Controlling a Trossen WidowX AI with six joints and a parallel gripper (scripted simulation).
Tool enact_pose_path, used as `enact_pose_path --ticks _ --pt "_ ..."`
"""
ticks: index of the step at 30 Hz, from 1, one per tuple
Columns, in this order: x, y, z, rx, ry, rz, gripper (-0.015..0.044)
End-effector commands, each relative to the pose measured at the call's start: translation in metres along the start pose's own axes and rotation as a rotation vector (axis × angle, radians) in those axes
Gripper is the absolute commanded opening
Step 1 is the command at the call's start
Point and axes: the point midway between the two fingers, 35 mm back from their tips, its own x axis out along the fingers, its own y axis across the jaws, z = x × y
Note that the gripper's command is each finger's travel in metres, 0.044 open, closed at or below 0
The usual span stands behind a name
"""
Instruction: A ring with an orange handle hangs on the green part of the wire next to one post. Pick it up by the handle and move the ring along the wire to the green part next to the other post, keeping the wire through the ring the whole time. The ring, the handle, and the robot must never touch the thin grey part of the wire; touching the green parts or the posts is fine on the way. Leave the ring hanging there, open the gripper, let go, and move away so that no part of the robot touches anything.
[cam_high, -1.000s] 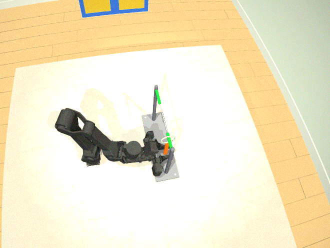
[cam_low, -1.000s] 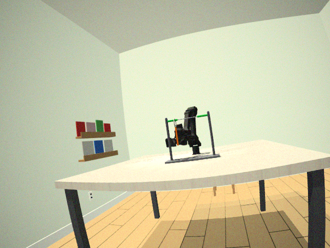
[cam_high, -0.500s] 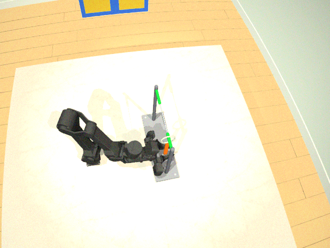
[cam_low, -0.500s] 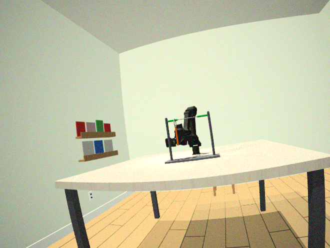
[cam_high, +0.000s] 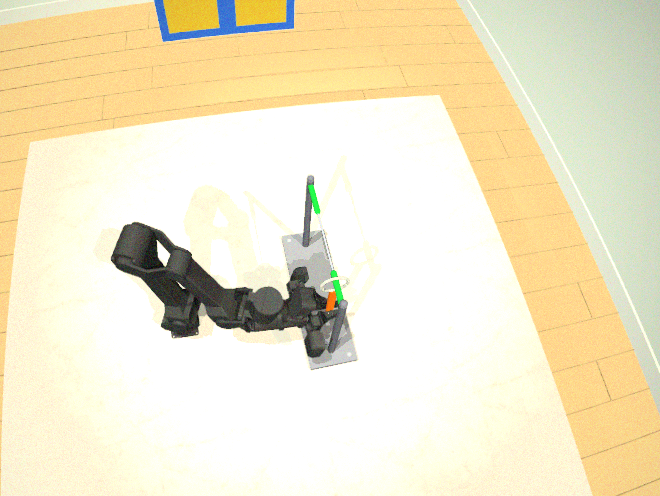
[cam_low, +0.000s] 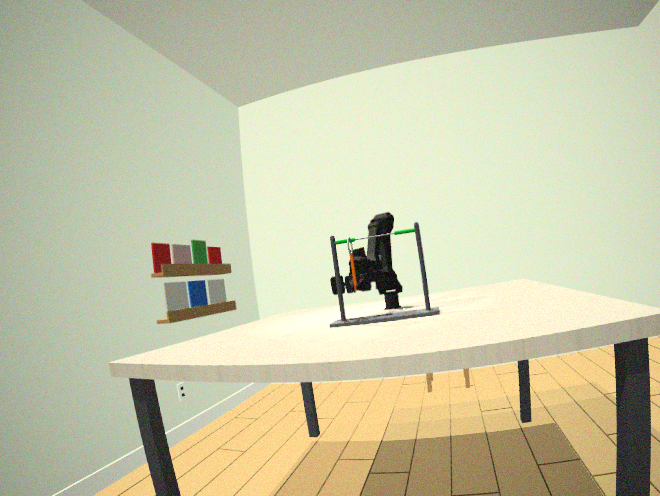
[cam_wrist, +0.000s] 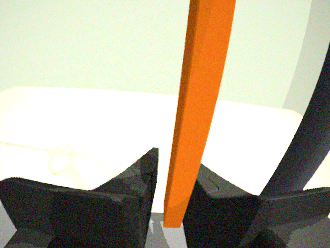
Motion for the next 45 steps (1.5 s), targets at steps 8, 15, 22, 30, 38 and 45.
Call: enact_pose_path --ticks 8,15,22,30,38,45 --pt "0.000 0.000 0.000 0.000 0.000 0.000 -0.0150" --pt "0.000 -0.001 0.003 -0.002 0.000 -0.001 -0.0150" --pt "-0.003 -0.003 0.016 -0.008 0.000 -0.004 -0.0150" --pt "-0.003 -0.003 0.017 -0.008 0.000 -0.005 -0.0150" --pt "-0.003 -0.003 0.017 -0.008 0.000 -0.005 -0.0150" --pt "-0.003 -0.003 0.017 -0.008 0.000 -0.005 -0.0150"
